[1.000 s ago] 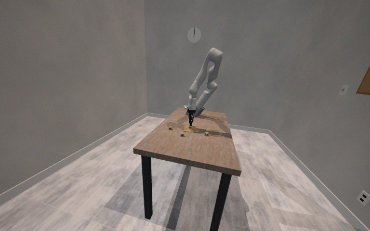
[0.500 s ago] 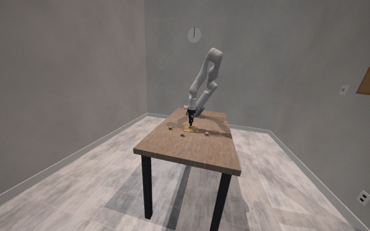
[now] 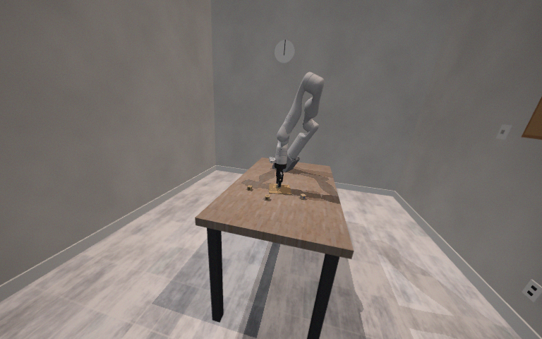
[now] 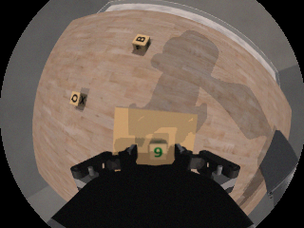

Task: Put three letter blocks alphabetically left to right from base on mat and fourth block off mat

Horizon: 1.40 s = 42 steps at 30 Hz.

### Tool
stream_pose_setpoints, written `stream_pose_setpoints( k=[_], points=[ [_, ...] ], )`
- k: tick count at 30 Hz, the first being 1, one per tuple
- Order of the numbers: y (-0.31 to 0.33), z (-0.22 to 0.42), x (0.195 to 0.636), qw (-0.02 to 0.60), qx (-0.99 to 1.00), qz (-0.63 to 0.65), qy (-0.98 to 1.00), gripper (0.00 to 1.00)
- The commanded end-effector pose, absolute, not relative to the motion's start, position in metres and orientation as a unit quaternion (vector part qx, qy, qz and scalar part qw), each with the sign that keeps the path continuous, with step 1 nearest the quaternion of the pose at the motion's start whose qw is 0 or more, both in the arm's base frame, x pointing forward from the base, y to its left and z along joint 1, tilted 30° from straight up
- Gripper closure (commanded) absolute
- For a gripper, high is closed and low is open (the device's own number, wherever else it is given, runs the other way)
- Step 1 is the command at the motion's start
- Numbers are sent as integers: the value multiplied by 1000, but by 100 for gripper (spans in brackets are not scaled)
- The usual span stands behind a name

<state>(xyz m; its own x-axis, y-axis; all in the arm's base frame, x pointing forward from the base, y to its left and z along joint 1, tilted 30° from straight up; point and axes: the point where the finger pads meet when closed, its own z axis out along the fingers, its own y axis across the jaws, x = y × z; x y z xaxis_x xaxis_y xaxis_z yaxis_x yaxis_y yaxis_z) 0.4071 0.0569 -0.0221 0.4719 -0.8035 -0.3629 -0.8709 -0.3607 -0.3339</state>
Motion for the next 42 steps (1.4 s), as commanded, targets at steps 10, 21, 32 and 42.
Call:
stream_pose_setpoints(
  k=[10, 21, 32, 42],
  points=[
    [63, -35, 406, 245, -821, 73, 511, 38],
    [63, -36, 406, 245, -821, 73, 511, 38],
    [63, -36, 406, 245, -821, 73, 511, 38],
    [63, -36, 406, 245, -821, 73, 511, 38]
  ],
)
